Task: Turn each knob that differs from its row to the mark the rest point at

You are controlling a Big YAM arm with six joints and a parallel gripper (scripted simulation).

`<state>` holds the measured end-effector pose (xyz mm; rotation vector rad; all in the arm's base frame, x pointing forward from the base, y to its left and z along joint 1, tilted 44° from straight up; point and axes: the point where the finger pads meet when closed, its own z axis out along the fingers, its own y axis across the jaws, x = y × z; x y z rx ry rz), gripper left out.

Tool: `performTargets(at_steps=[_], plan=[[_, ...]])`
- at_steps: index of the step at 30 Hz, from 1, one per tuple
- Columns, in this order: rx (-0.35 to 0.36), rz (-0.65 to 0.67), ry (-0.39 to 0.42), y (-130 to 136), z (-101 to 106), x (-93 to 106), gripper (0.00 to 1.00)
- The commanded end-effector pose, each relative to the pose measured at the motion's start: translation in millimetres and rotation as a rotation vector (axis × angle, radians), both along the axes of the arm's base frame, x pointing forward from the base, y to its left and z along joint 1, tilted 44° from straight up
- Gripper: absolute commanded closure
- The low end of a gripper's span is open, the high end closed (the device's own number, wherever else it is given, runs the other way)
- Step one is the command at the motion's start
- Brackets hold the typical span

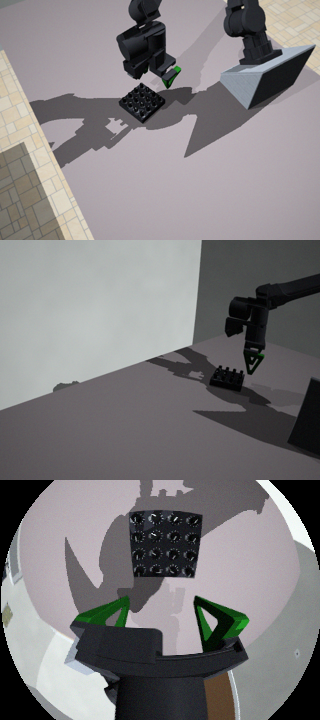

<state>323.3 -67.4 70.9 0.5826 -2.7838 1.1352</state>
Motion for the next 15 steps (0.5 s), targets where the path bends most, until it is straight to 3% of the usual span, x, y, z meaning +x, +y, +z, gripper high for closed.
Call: performTargets(at_steps=[1,6,9,11,15], plan=[[0.006,0.006,-0.031,1,14,8.4,0.0],[0.005,0.041,-0.019,4,21,17.7,0.0],[-0.004,0.126,0.052,8,23,20.5,0.0],[-0.004,0.126,0.052,8,23,20.5,0.0],[-0.018,0.236,0.183,10,16,19.9,0.0]])
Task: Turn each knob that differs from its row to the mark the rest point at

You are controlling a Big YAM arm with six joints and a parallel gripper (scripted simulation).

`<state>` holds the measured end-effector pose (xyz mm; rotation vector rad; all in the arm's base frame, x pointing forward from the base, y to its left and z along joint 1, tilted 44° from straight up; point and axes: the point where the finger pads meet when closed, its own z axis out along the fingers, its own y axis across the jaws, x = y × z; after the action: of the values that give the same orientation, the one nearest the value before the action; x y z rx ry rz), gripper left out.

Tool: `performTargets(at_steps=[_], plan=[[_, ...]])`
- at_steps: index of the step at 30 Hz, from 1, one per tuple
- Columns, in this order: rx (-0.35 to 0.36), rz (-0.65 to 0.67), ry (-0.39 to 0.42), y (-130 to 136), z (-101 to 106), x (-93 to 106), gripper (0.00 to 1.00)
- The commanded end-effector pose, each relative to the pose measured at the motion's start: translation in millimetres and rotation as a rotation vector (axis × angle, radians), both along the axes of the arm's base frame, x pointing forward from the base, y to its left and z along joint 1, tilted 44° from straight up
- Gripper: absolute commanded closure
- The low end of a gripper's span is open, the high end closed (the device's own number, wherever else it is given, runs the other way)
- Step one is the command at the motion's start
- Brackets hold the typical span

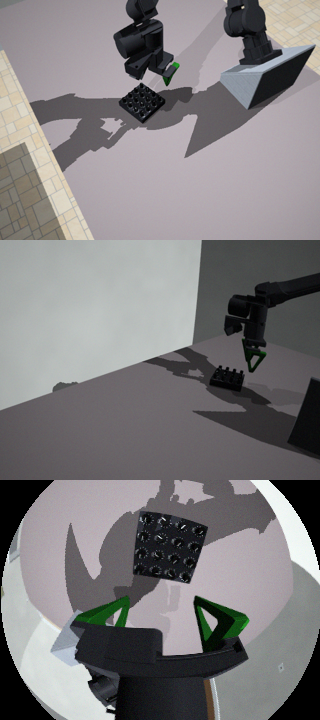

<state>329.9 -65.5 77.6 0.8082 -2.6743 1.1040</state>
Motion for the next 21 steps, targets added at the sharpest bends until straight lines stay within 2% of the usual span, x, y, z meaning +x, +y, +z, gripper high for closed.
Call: performTargets(at_steps=[1,6,10,13,18,21], plan=[[-0.007,0.123,0.096,6,7,12.2,0.0],[-0.016,0.222,0.171,11,11,19.8,0.0],[-0.025,0.284,0.249,9,9,16.0,0.0],[-0.027,0.306,0.26,11,11,19.7,0.0],[-0.04,0.424,0.371,11,14,24.6,0.0],[-0.045,0.471,0.429,11,11,19.3,0.0]])
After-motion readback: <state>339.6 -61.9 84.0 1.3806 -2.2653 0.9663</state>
